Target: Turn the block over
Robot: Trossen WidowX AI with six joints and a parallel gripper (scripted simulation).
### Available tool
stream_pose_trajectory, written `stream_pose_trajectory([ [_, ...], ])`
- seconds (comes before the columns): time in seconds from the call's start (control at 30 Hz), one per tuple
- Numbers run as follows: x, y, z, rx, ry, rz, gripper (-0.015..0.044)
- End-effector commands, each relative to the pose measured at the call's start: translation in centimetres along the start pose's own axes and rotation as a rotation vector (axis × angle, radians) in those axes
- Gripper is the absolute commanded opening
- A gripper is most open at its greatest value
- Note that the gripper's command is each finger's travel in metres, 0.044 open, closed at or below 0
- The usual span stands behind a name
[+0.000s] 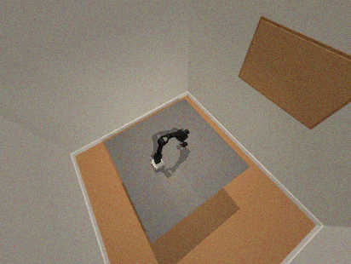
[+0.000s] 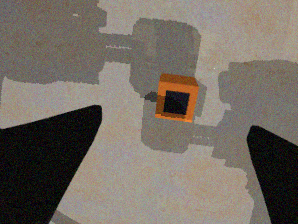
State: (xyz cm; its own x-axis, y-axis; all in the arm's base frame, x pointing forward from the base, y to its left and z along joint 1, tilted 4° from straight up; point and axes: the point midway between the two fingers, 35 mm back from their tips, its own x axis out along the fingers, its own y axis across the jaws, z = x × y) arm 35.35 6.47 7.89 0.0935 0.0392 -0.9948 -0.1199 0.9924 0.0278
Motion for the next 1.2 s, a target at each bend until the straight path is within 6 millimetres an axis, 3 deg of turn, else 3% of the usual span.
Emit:
stream_pose_trajectory([
  [0.0, 0.8, -0.1, -0.1, 0.004, 0.004, -0.006, 0.0440],
  [0.13, 2.2, 0.0, -0.3, 0.004, 0.004, -0.006, 0.0440],
  [1.03, 5.6, 0.0, -0.3, 0.004, 0.004, -0.006, 0.0440],
  [1.17, 5.6, 0.0, -0.3, 0.004, 0.004, -0.006, 0.0335],
])
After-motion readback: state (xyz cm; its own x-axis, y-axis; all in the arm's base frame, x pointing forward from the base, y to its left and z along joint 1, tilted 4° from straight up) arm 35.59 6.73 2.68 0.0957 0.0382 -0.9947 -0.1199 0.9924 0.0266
